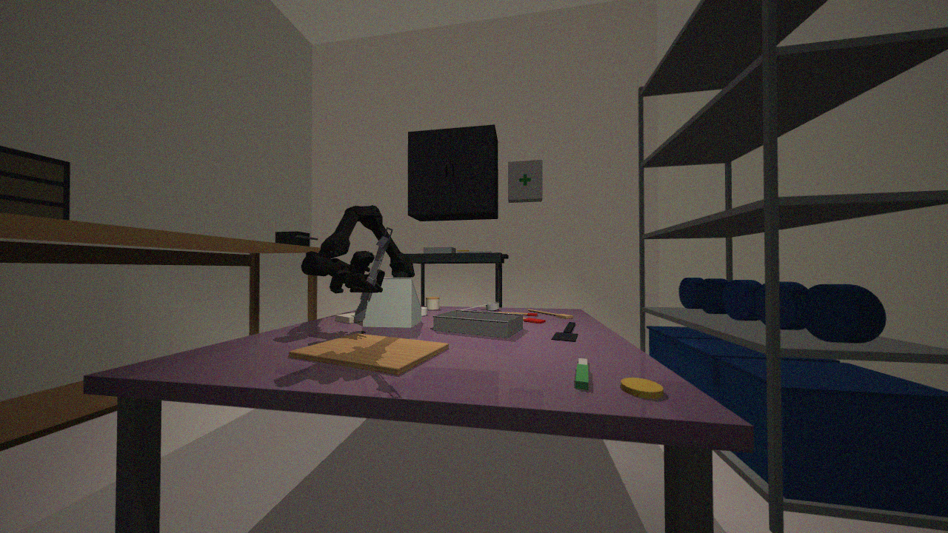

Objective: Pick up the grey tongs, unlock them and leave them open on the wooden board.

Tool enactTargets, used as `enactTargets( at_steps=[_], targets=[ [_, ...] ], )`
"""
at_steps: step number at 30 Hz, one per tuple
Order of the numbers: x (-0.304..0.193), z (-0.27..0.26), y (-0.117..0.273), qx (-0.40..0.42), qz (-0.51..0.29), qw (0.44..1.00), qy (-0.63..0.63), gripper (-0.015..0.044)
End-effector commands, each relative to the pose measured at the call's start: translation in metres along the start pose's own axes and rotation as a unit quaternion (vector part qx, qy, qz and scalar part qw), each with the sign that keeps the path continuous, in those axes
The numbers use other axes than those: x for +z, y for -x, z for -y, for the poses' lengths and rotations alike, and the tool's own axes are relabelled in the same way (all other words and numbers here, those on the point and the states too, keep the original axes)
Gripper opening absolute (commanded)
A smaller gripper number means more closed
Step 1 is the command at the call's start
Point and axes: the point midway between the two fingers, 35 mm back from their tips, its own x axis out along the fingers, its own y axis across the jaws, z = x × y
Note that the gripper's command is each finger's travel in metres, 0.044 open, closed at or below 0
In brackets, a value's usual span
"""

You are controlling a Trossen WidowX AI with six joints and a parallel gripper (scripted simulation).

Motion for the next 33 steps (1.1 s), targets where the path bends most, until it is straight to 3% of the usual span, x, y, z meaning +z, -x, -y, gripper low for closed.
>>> enactTargets(
  at_steps=[1, 33],
  targets=[
    [0.0016, -0.0011, 0.0009, -0.001, 0.010, 1.000, 0.004, -0.0150],
    [0.0008, -0.0003, -0.0024, 0.005, -0.015, 1.000, 0.000, -0.0150]
  ],
)
